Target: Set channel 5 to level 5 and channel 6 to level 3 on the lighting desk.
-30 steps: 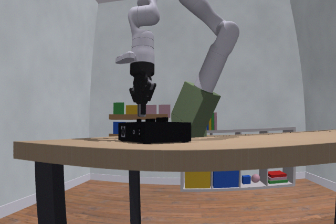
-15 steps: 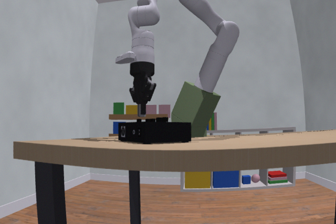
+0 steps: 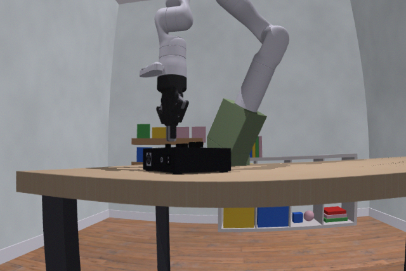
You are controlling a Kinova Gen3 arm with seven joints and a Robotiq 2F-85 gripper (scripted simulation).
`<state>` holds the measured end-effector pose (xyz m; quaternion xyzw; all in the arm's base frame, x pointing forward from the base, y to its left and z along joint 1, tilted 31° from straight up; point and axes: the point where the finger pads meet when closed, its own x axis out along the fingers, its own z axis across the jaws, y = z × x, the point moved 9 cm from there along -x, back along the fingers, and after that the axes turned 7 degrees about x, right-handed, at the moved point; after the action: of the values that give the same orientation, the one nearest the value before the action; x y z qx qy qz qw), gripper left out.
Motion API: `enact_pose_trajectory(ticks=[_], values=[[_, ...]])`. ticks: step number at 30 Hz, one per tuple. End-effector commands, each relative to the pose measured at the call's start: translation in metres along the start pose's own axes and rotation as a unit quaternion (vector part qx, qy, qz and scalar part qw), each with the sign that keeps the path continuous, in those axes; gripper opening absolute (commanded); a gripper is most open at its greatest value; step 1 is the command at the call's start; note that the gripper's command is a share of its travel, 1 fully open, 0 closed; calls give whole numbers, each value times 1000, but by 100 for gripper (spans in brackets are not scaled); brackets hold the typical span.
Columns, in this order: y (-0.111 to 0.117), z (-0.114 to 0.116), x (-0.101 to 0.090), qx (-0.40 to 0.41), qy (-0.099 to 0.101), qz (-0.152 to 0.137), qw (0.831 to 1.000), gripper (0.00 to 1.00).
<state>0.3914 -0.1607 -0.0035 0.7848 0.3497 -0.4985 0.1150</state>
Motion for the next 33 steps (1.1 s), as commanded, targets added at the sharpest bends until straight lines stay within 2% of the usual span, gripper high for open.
enact_pose_trajectory(ticks=[1,33], values=[[0,-2,0,3,2,2,1000,0],[0,-2,12,3,2,2,1000,0]])
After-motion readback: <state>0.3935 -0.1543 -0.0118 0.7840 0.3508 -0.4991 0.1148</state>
